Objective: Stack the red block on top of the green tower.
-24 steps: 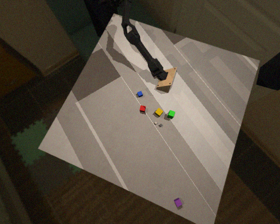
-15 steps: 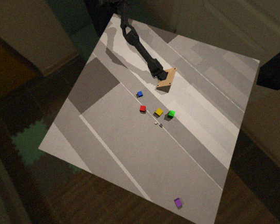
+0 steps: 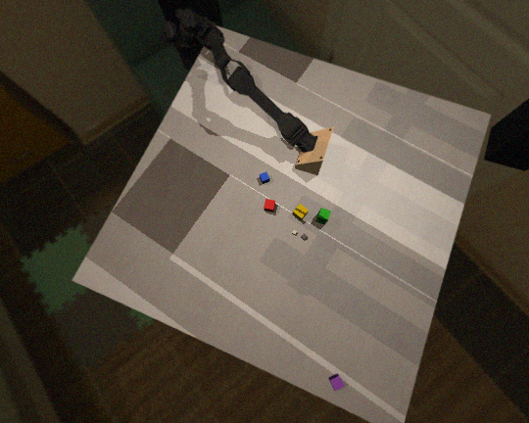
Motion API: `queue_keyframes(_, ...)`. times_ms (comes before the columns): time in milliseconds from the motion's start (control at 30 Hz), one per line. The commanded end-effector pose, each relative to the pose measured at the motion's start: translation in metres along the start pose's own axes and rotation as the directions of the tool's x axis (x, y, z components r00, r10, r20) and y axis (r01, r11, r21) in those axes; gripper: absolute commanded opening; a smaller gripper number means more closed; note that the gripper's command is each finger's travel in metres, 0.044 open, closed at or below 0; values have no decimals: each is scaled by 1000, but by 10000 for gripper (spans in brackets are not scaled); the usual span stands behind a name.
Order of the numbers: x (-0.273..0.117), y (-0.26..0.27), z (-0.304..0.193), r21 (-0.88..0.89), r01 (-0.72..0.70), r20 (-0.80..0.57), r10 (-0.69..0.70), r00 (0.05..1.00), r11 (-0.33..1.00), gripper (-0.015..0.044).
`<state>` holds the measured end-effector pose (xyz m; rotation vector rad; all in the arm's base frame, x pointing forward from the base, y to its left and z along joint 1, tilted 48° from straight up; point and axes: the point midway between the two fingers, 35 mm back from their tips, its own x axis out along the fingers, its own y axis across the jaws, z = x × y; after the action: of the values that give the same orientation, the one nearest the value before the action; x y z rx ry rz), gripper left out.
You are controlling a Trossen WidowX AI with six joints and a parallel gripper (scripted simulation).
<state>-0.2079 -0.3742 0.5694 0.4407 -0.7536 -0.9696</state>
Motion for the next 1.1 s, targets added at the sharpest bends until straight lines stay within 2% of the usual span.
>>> queue_keyframes(0,24,7,-22,27,-24,-5,24,1000,999,440)
queue_keyframes(500,100,55,-122,107,-79,-61,85,994,991,440)
queue_keyframes(1067,134,113,-252,165,-45,-205,79,976,985,440)
